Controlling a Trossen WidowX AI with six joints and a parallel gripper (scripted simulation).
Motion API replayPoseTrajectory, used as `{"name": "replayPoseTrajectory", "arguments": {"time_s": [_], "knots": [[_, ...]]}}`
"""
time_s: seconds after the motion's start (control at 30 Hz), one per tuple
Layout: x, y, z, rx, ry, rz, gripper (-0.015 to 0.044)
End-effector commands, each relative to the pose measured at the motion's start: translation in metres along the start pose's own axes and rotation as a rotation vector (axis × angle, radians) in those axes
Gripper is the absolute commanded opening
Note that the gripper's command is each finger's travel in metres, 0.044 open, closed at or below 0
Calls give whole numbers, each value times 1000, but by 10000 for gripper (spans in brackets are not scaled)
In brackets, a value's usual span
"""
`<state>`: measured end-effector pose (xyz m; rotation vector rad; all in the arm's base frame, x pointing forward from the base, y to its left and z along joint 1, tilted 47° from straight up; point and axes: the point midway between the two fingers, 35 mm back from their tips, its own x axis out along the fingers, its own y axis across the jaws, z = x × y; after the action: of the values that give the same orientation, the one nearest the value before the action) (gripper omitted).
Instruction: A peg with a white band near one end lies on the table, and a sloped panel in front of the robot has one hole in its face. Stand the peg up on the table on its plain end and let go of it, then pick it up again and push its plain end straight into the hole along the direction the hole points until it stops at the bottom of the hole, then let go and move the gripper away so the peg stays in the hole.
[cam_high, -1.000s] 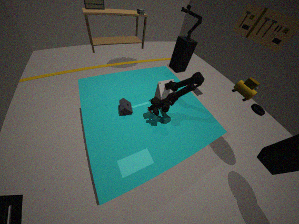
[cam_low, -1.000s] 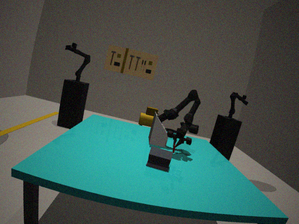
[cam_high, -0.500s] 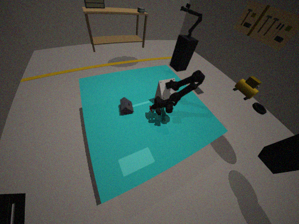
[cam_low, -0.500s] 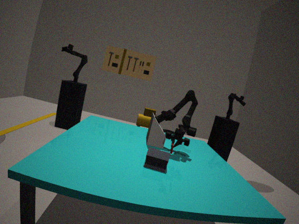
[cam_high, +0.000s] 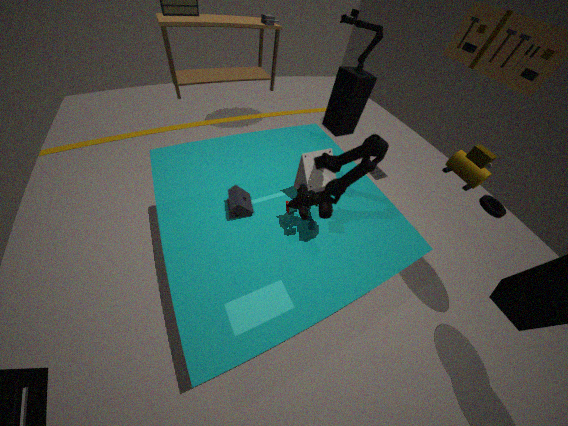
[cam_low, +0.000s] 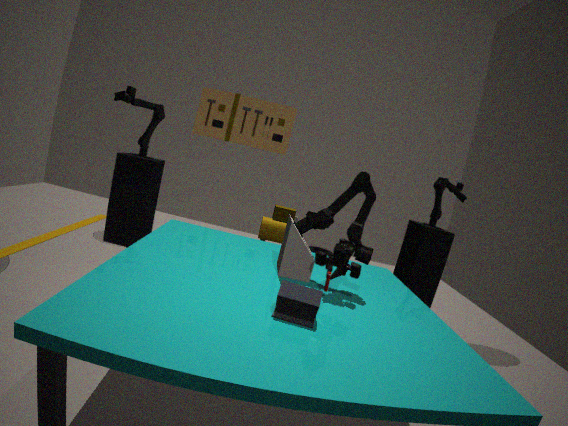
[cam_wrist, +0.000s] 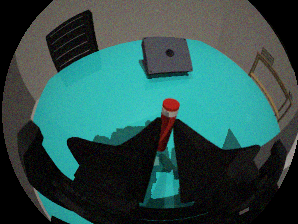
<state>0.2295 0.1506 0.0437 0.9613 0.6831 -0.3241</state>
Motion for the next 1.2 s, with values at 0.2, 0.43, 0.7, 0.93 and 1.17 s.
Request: {"name": "replayPoseTrajectory", "arguments": {"time_s": [0.2,0.43,0.7,0.93,1.17], "knots": [[1,0,-3,-2,-4,0,49],[1,1,-5,-4,1,6,49],[1,3,-8,-7,7,13,49],[1,4,-11,-9,11,20,49],[1,6,-13,-10,16,26,49]]}}
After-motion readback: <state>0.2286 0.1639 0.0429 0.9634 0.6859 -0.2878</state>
